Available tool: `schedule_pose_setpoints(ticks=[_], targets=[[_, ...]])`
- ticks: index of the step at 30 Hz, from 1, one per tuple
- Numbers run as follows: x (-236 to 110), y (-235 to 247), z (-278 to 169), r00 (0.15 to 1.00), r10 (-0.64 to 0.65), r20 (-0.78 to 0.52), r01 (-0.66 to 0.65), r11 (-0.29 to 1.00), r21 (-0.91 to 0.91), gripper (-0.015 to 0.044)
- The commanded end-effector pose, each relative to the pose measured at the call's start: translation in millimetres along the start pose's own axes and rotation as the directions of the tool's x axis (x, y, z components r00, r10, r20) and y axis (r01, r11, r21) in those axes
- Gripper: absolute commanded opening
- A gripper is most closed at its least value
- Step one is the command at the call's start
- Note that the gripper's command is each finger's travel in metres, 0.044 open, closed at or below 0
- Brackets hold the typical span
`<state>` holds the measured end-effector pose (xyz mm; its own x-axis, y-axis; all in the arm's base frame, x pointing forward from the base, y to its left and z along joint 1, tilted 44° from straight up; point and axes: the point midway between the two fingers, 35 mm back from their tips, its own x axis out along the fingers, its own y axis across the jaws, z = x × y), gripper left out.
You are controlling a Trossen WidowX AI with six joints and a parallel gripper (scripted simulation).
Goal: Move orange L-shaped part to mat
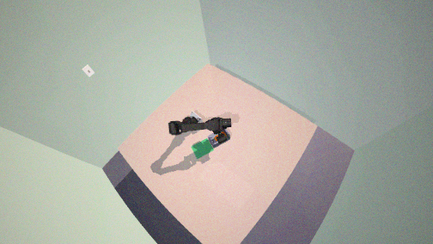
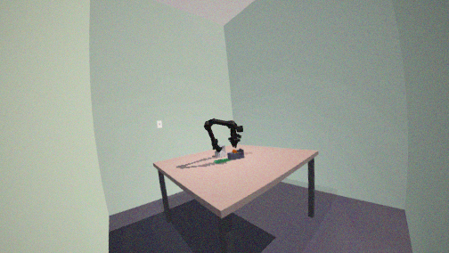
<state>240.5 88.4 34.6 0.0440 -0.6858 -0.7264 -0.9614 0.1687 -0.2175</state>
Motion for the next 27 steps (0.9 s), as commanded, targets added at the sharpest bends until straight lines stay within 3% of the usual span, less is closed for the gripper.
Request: schedule_pose_setpoints(ticks=[1,27], targets=[[4,-1,0,1.0,-0.007,0.003,0.007,1.0,-0.004,0.028],[46,-1,0,1.0,-0.008,0.002,0.008,1.0,-0.004,0.028]])
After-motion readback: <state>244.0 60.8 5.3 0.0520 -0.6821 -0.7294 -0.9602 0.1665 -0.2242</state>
